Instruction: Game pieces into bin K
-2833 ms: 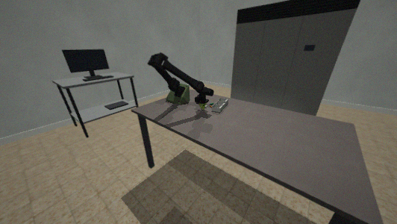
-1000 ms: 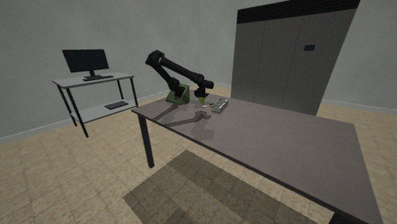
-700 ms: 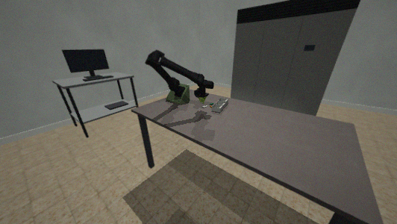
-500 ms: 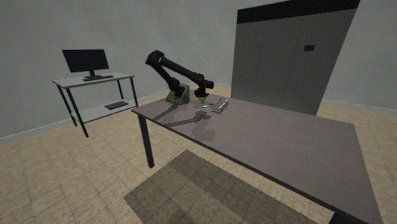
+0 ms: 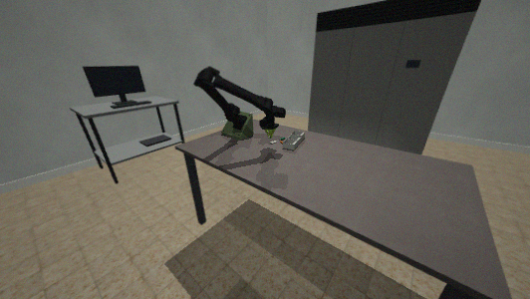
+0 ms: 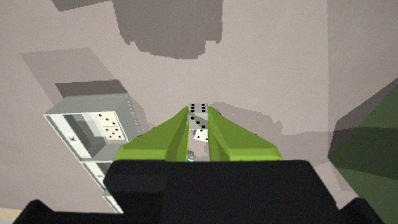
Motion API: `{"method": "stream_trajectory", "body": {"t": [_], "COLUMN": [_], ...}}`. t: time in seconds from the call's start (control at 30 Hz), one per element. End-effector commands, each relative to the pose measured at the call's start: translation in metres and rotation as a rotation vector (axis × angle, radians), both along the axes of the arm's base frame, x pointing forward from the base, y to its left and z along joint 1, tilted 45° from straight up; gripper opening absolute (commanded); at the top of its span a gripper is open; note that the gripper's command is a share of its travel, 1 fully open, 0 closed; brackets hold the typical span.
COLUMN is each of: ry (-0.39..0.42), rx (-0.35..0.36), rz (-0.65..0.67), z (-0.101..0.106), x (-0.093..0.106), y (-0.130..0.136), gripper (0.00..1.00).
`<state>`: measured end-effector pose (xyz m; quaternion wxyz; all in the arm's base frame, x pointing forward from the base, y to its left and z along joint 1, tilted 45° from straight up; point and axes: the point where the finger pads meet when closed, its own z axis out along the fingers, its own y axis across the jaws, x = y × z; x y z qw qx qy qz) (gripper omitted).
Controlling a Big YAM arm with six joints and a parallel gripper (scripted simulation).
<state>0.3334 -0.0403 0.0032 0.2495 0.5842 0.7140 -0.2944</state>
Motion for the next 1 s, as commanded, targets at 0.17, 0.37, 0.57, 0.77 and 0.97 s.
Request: {"method": "stream_trajectory", "body": {"t": [0.17,0.37,0.57,0.77,0.97], "ry": [-0.039,0.012,-0.005,-0.005,0.001], "rx": [0.009,0.008,0.008,0.009,0.006], "rz": [0.017,0.065,0.036,0.056,0.028], "z": [-0.007,-0.023,-0.034,-0.049,-0.046], "x": [0.048,0.076,0.094,0.122,0.112], "y": [0.031,0.048,0.053,0.079,0.064], "gripper": [0.1,0.1,0.1,0.1,0.1]}}
